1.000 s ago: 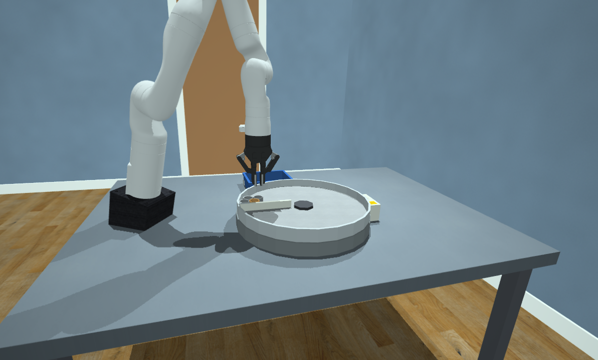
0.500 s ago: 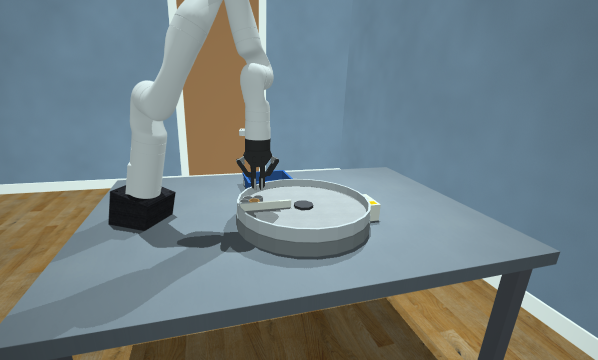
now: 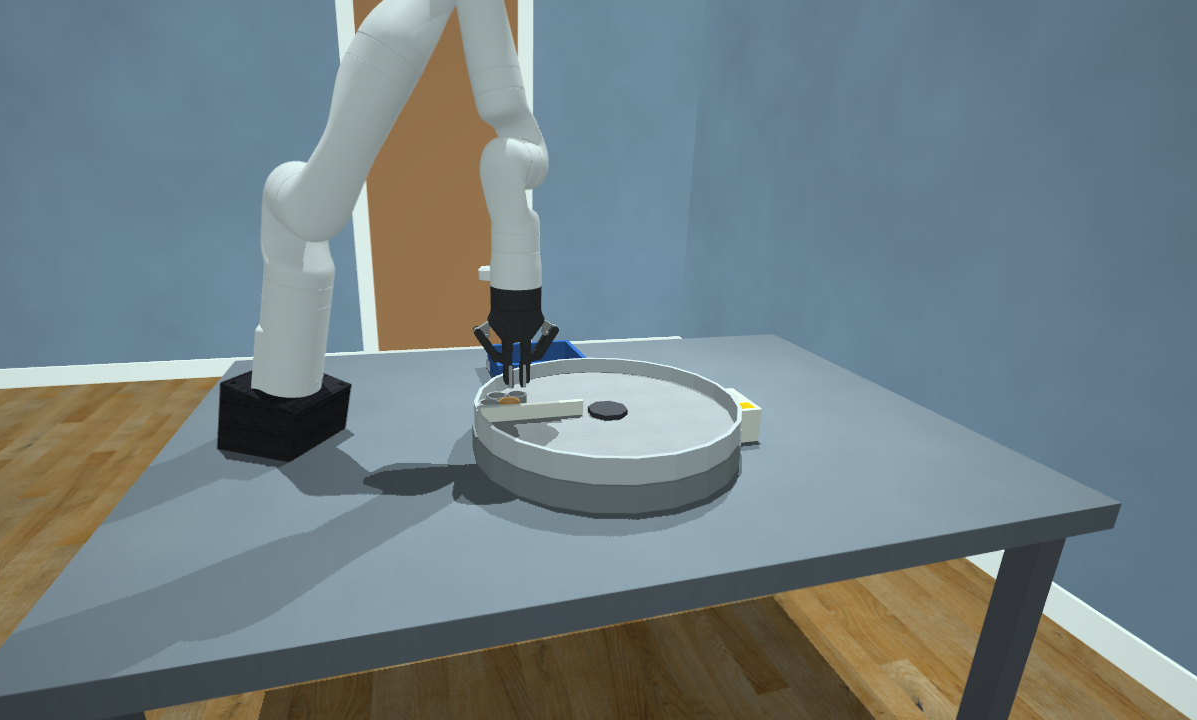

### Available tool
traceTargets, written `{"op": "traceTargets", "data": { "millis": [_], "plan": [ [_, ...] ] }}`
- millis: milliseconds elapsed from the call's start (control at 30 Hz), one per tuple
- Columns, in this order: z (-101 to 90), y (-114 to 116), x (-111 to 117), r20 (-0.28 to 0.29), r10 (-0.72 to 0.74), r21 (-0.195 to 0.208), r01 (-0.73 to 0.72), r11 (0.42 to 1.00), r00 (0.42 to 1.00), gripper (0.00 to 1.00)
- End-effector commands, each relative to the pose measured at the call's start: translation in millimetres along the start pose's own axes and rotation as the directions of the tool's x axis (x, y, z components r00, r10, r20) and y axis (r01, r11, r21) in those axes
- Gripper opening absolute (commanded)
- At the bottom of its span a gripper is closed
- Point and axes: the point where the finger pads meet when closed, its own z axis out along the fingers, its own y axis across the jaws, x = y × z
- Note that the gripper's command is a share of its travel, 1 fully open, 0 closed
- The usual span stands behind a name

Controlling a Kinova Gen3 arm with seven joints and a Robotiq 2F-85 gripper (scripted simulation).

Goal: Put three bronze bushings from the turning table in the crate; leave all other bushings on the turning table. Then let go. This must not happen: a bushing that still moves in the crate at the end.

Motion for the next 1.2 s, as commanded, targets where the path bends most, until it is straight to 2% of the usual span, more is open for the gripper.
{"op": "traceTargets", "data": {
  "millis": [0,200,1167],
  "plan": [
    [0.1,-0.2,-1.0,0.001,0.003,0.0,-0.003,1.0,1.0,0.14],
    [13.7,0.1,-0.7,-0.001,0.003,-0.001,-0.003,1.0,1.0,0.14],
    [14.0,-0.5,-1.9,0.001,0.006,0.0,-0.006,1.0,1.0,0.14]
  ]
}}
